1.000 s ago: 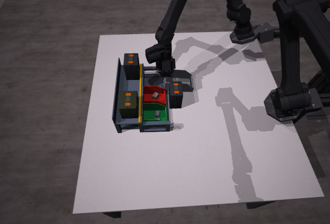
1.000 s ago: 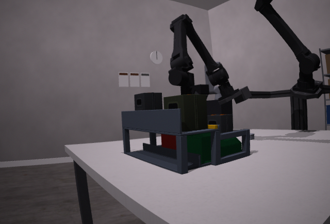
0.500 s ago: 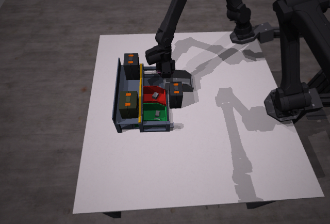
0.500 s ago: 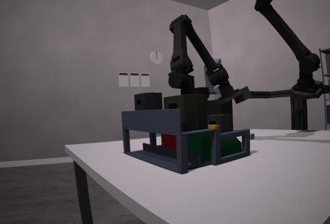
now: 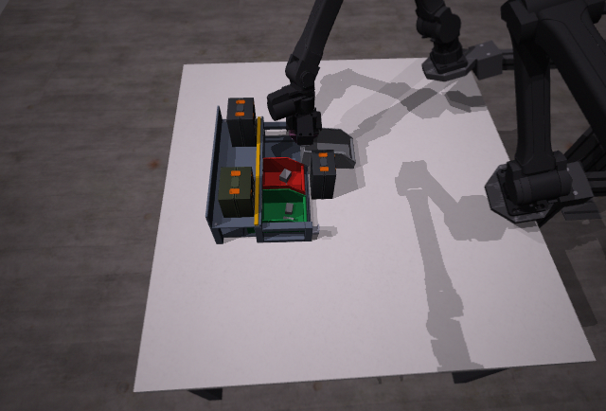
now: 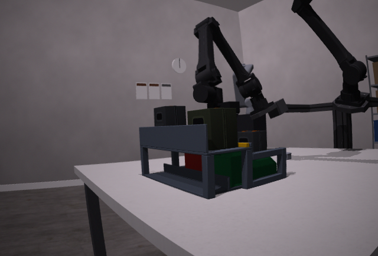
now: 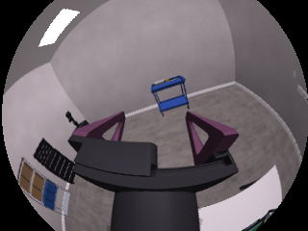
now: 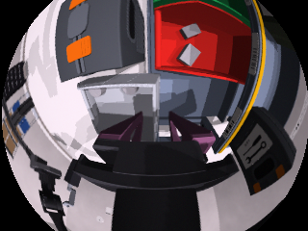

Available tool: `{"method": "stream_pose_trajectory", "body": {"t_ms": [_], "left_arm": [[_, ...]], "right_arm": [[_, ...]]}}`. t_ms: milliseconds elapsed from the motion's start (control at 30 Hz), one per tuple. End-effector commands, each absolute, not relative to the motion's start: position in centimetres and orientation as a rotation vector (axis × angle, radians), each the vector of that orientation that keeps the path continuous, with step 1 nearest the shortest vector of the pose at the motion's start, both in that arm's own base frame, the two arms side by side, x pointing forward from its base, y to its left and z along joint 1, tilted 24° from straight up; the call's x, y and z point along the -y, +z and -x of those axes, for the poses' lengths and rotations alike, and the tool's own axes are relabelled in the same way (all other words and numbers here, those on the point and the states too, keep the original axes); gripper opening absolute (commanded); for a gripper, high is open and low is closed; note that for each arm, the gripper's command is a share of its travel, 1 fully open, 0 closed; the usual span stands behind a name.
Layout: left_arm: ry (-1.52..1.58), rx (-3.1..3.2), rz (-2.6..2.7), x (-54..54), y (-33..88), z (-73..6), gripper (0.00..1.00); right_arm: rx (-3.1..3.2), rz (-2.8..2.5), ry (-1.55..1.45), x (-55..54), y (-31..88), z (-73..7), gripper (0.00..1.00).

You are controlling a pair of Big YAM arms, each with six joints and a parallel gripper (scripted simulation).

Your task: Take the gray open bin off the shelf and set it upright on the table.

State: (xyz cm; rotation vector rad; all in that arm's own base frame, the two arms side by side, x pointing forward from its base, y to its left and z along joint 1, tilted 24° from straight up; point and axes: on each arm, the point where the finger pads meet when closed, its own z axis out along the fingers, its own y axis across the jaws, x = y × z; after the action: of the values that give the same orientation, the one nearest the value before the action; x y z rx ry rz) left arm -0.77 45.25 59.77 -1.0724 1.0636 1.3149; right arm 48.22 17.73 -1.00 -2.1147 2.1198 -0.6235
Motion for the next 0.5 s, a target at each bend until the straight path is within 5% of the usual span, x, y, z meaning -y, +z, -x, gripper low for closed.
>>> {"method": "stream_pose_trajectory", "body": {"t_ms": [0,467], "left_arm": [[1.334,-1.025,1.057,-44.61,61.05,1.31,1.0],[1.334,-1.025,1.057,-44.61,61.05,1.31,1.0]], "right_arm": [[-2.13,2.117,-0.621,-17.21,-2.12,-48.59,0.43],[-2.129,2.119,-0.621,-17.24,-2.18,-48.51,0.43]]}}
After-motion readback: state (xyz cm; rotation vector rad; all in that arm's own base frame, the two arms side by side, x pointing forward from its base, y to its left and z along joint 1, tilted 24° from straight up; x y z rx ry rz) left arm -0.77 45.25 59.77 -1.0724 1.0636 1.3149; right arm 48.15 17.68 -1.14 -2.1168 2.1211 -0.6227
